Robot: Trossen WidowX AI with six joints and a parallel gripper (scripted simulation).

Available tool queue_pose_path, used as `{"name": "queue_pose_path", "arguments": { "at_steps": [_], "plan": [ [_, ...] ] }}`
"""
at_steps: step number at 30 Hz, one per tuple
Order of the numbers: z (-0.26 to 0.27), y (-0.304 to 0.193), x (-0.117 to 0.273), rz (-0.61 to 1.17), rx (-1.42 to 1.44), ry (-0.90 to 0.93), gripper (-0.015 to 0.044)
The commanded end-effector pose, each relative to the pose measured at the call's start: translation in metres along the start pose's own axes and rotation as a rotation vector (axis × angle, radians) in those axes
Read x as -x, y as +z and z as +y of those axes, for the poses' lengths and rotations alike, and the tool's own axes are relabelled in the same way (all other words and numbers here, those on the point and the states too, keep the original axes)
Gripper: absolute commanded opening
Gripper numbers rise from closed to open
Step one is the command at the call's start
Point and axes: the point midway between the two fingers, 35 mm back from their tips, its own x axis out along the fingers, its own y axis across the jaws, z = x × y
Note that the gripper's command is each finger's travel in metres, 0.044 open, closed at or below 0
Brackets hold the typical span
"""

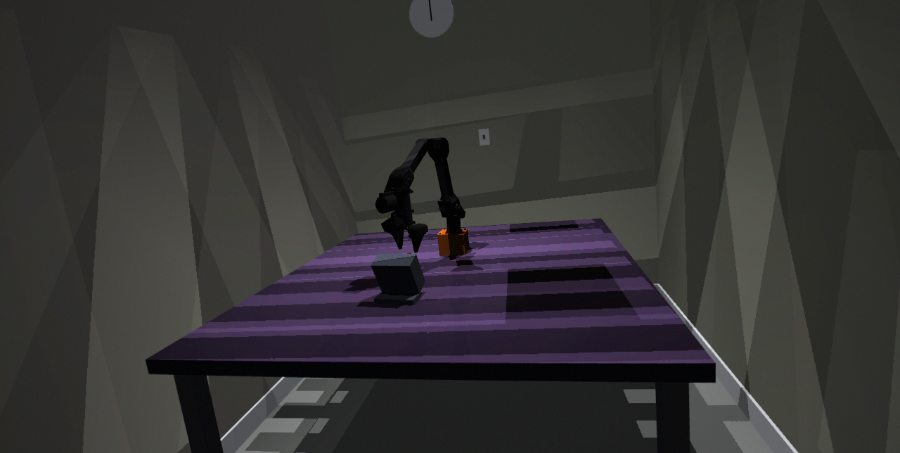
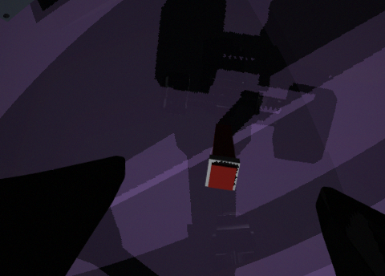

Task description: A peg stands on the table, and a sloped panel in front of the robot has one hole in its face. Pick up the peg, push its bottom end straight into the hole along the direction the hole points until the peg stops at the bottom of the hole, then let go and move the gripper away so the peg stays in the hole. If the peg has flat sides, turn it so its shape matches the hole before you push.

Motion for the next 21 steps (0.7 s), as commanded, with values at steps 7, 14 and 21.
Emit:
{"name": "queue_pose_path", "arguments": {
  "at_steps": [7, 14, 21],
  "plan": [
    [0.000, -0.001, -0.018, 0.004, 0.001, 0.003, 0.0440],
    [0.000, -0.001, -0.029, 0.005, 0.001, 0.003, 0.0440],
    [0.000, -0.002, -0.040, 0.005, 0.001, 0.003, 0.0440]
  ]
}}
